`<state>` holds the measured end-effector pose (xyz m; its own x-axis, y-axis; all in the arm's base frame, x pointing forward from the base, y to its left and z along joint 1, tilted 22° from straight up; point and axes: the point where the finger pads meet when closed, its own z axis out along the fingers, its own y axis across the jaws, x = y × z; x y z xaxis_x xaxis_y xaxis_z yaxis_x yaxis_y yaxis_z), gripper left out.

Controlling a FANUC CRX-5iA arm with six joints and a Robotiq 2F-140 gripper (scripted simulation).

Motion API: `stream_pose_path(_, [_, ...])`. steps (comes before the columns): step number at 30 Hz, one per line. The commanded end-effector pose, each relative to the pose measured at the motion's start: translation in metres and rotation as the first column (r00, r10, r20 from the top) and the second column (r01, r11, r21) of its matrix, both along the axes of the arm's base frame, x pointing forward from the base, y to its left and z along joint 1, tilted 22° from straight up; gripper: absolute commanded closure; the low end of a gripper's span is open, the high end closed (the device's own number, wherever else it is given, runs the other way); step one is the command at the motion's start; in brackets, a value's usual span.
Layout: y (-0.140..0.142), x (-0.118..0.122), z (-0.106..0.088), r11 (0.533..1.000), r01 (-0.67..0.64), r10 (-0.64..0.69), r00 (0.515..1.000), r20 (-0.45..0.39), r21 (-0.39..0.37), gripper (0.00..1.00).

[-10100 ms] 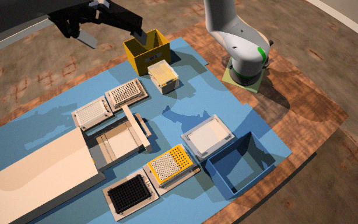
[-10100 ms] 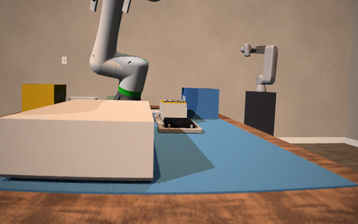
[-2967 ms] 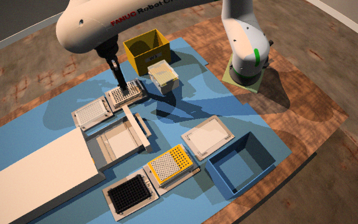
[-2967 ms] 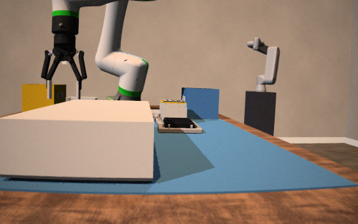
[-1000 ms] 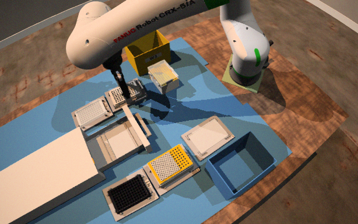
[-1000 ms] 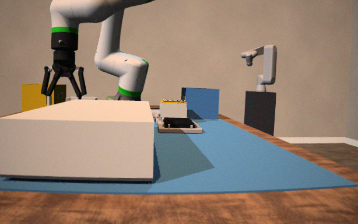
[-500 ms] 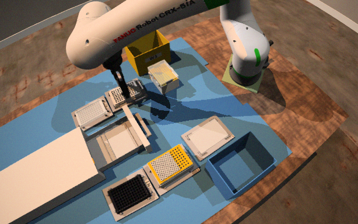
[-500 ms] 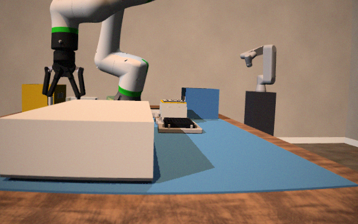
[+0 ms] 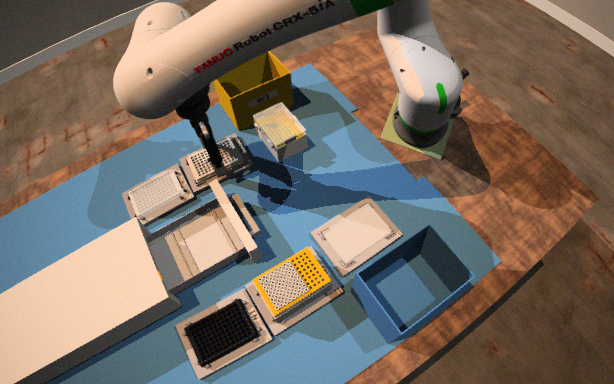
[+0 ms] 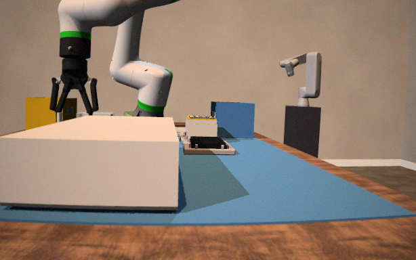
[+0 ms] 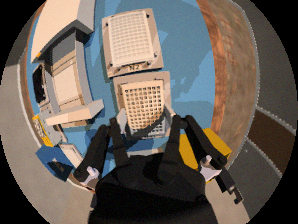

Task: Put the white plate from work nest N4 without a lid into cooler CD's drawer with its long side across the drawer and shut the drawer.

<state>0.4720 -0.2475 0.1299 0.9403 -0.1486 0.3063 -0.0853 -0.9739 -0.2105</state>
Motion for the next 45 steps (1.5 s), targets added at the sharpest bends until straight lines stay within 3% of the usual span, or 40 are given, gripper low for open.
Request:
stream_pose_path(1, [-0.0001, 0.0001, -0.0001, 1.000, 0.000, 0.000, 1.000, 0.000, 0.000, 1.00])
stream_pose_path(45, [-0.0011, -0.0017, 0.0052, 1.000, 0.000, 0.000, 1.000, 0.000, 0.000, 1.00])
